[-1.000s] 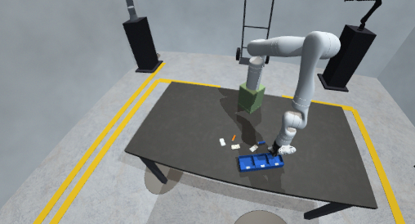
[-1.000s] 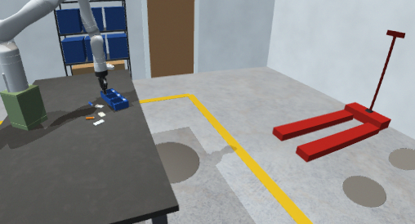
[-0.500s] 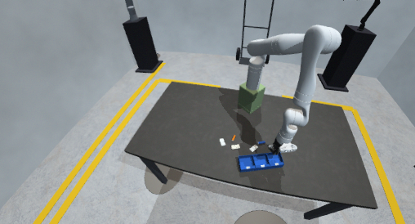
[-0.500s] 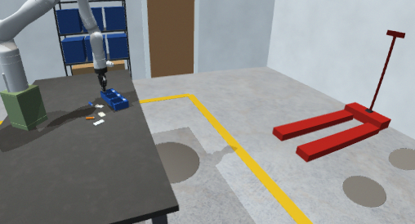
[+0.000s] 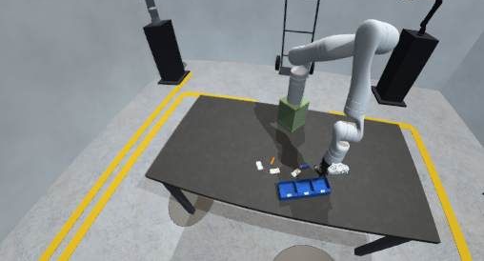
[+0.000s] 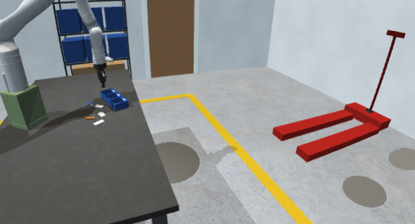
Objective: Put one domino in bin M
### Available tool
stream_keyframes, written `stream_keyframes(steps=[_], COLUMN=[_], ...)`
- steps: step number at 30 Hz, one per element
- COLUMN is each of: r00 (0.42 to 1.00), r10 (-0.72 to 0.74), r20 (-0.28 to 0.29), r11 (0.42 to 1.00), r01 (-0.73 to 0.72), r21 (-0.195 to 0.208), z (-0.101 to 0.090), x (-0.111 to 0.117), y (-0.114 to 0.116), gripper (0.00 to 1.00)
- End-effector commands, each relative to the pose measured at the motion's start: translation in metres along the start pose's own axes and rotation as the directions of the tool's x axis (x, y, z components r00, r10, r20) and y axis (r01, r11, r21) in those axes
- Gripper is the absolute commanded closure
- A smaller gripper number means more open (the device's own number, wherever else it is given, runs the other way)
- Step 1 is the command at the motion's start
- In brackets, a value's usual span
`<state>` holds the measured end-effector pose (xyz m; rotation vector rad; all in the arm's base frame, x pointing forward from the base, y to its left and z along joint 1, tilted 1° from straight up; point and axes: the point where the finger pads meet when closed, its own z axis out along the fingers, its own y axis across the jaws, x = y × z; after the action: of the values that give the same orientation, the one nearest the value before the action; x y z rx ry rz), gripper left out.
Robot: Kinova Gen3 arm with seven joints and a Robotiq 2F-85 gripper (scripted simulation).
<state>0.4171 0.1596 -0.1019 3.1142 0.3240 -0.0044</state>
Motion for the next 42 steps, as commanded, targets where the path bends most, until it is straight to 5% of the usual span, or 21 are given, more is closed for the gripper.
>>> stream_keyframes(steps=[1, 3, 16, 29, 30, 37, 42], r00=[1.0, 1.0, 1.0, 1.0, 0.999, 0.956, 0.854], r10=[-0.002, -0.002, -0.002, -0.002, 0.048, 0.294, 0.521], r20=[-0.012, -0.012, -0.012, -0.012, -0.012, -0.011, -0.009], r11=[1.0, 1.0, 1.0, 1.0, 0.999, 0.956, 0.854], r01=[0.002, 0.002, 0.002, 0.002, -0.048, -0.294, -0.521], r21=[0.002, 0.002, 0.002, 0.002, 0.003, 0.006, 0.008], z=[-0.023, -0.023, -0.13, -0.13, -0.124, -0.094, -0.064], x=[0.004, 0.004, 0.003, 0.003, 0.0, -0.016, -0.032], y=[-0.002, -0.002, -0.002, -0.002, 0.003, 0.028, 0.052], gripper=[0.91, 0.91, 0.91, 0.91, 0.59, 0.59, 0.59])
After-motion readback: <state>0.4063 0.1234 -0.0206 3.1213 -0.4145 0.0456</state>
